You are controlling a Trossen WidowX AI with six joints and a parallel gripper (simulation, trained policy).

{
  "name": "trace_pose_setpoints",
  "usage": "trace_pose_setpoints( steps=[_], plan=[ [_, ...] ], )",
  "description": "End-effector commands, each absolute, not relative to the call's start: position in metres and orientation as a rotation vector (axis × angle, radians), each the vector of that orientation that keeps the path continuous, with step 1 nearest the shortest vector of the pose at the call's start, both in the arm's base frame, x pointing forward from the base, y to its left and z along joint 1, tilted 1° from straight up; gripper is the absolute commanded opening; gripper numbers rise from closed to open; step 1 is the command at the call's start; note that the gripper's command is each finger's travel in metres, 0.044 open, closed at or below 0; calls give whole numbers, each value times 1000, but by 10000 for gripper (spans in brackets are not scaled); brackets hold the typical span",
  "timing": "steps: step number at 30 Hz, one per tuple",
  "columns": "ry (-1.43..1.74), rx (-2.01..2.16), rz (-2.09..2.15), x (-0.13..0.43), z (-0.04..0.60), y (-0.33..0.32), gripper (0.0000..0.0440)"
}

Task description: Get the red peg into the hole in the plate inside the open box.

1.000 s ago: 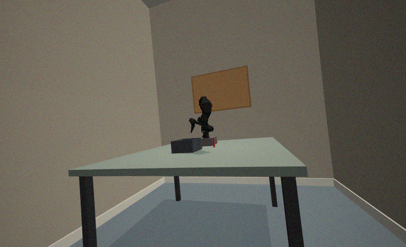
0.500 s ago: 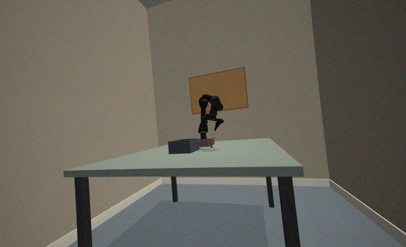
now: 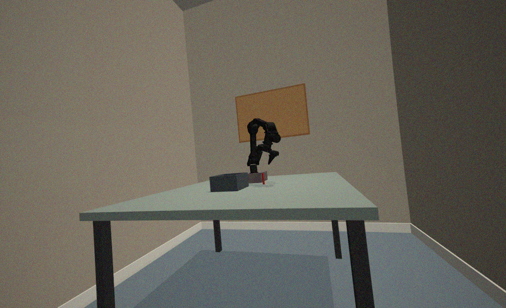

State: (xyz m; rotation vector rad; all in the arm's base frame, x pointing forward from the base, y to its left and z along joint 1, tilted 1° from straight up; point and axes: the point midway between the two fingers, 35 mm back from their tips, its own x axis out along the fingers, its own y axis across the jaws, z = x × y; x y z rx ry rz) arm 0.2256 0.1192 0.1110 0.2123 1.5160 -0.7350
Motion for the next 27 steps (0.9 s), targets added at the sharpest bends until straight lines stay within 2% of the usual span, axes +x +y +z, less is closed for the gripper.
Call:
trace_pose_setpoints(
  steps=[1, 27],
  plan=[
    [1530, 218, -775, 213, 102, 114, 440],
    [1500, 263, -861, 184, 11, 90, 440]
  ],
)
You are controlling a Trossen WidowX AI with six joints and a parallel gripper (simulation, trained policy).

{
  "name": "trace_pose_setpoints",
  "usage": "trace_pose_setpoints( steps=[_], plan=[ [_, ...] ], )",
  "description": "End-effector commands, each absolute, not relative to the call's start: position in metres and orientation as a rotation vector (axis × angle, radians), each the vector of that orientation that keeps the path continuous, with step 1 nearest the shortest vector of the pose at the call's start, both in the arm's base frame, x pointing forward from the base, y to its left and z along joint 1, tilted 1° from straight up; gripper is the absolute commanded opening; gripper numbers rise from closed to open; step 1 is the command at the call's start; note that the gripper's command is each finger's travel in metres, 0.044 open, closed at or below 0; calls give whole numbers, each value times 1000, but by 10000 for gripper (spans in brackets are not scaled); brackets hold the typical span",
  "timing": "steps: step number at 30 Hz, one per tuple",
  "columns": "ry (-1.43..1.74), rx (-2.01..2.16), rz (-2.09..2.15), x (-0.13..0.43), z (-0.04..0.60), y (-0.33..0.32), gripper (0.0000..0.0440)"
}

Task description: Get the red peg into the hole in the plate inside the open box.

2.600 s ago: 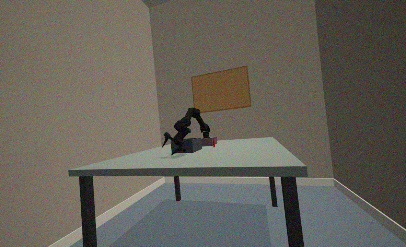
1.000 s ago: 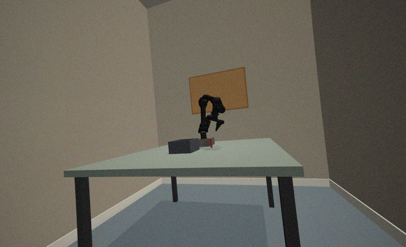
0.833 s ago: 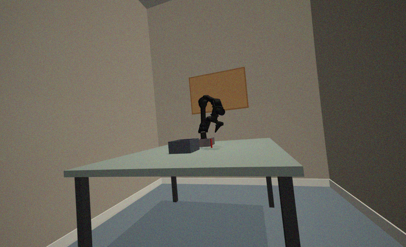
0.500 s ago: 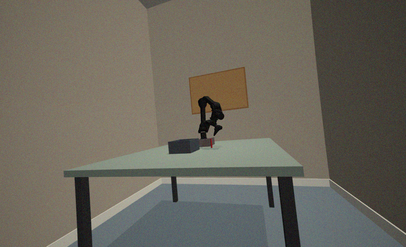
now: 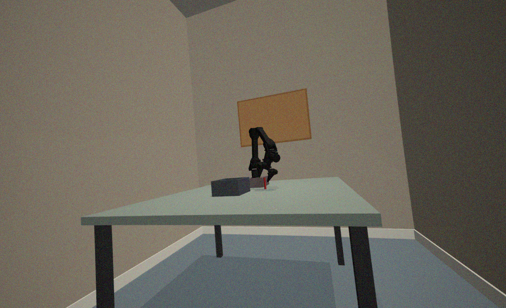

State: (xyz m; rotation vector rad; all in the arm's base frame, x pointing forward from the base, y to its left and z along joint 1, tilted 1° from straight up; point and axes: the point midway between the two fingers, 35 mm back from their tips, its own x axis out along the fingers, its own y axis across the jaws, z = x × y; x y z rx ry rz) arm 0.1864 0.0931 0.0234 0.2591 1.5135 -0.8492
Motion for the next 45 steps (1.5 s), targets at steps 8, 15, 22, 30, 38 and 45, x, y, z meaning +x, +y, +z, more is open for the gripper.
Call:
trace_pose_setpoints(
  steps=[8, 15, 22, 30, 38, 45],
  plan=[
    [1478, 273, -852, 181, -17, 84, 409],
    [1494, 270, -867, 174, -35, 81, 232],
    [1527, 249, -896, 168, -38, 77, 48],
    [1495, 205, -909, 178, -21, 69, 0],
    [1438, 184, -915, 194, 14, 58, 0],
    [1379, 201, -929, 213, 48, 48, 0]
  ],
)
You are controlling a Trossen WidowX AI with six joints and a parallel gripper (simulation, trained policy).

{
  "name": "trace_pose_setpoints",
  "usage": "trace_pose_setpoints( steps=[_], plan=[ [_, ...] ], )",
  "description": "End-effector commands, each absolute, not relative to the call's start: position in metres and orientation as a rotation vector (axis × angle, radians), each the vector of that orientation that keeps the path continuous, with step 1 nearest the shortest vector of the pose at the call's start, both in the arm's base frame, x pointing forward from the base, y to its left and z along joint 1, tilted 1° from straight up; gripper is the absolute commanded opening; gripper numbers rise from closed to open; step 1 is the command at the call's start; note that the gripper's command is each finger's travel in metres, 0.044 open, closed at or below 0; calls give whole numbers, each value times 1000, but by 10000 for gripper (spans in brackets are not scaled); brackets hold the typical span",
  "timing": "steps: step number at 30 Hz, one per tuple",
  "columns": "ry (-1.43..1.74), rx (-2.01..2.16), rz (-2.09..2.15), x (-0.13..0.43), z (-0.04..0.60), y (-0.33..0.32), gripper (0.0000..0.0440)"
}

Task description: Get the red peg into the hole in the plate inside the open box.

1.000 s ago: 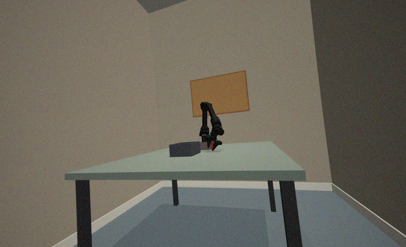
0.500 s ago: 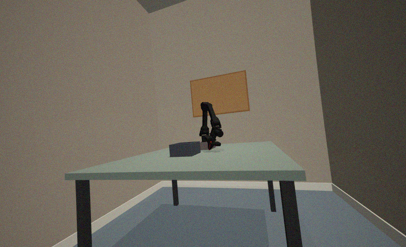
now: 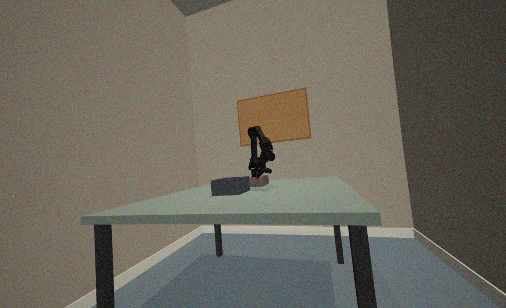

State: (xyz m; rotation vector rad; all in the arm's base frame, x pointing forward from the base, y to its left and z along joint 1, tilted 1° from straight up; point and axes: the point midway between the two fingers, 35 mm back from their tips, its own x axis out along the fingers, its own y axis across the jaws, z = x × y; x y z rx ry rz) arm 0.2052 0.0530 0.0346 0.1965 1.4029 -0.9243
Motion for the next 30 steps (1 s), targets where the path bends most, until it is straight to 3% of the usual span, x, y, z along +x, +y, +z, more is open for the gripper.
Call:
trace_pose_setpoints(
  steps=[1, 15, 30],
  plan=[
    [1369, 208, -933, 216, 53, 46, 0],
    [1245, 340, -1042, 251, 91, 1, 0],
    [1194, 456, -1096, 282, 86, -62, 0]
  ],
)
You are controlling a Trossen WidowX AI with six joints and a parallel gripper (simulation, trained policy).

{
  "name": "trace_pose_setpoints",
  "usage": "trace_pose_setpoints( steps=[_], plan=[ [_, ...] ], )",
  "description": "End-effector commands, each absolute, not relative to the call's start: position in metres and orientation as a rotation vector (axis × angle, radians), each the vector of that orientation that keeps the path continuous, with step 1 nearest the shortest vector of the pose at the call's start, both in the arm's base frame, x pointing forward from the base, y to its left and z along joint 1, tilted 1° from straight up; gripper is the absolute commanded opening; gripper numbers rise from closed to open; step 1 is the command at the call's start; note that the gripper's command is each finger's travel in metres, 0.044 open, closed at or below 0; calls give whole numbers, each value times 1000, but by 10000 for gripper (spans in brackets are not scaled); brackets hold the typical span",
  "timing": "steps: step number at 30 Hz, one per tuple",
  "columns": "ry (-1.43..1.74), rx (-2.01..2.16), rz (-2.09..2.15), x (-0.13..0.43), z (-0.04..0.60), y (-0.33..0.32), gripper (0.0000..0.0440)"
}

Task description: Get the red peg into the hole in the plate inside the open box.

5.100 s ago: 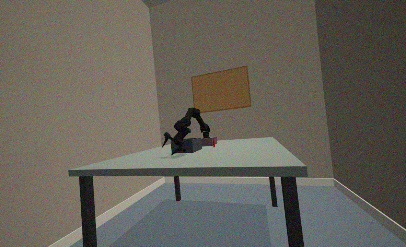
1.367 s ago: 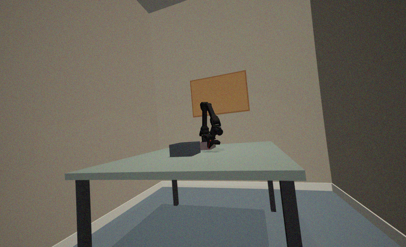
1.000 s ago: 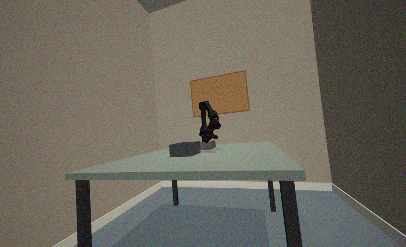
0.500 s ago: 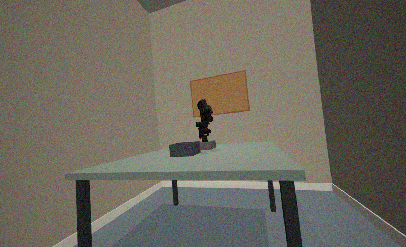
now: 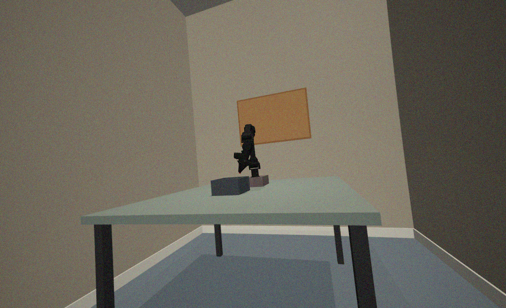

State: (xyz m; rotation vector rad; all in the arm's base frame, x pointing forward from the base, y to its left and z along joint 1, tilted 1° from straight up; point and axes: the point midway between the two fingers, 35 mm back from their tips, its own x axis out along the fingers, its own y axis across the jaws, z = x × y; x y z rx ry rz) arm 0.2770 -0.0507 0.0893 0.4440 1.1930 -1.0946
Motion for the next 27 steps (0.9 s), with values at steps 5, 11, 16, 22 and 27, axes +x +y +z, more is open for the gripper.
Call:
trace_pose_setpoints(
  steps=[5, 11, 16, 22, 27],
  plan=[
    [1199, 481, -1080, 291, 78, -82, 0],
    [1215, 500, -1039, 301, 67, -101, 0],
    [1235, 505, -989, 308, 54, -111, 0],
    [1291, 499, -920, 310, 35, -115, 44],
    [1330, 503, -880, 311, 22, -118, 155]
  ],
)
